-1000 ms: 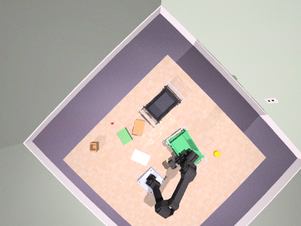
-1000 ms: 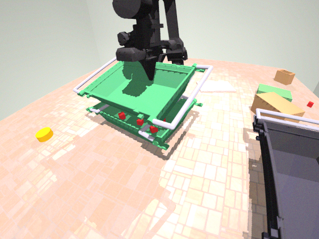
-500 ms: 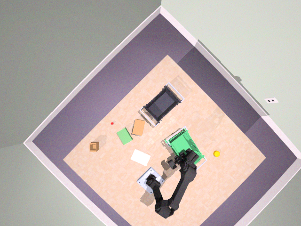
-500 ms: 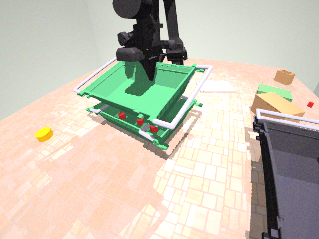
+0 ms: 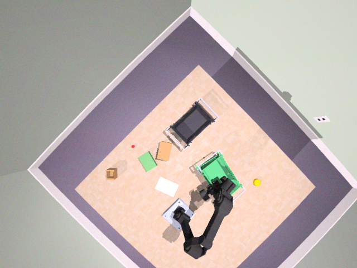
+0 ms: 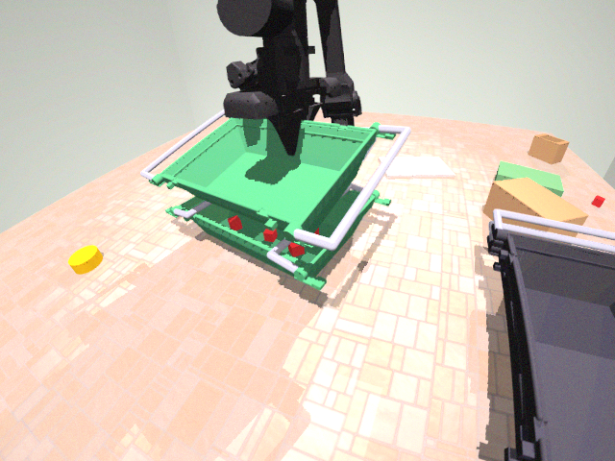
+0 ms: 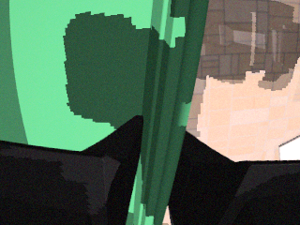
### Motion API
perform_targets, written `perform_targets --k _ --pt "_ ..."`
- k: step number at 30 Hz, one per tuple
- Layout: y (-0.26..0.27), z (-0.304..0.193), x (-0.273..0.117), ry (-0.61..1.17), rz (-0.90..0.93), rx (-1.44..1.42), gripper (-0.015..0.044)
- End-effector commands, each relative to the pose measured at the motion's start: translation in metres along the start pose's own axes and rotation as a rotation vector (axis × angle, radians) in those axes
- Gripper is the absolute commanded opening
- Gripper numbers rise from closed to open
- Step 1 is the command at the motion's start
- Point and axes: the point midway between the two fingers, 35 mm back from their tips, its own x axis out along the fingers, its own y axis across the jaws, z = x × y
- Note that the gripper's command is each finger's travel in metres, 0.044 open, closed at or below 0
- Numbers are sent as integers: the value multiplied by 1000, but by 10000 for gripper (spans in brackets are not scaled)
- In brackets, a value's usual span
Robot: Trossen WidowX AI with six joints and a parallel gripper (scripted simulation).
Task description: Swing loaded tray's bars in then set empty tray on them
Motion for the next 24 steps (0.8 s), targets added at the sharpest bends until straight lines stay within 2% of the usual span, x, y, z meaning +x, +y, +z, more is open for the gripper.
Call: perform_targets --k 1,24 --pt "-2 0 4 -1 -8 1 0" --pt "-7 0 13 -2 -25 4 0"
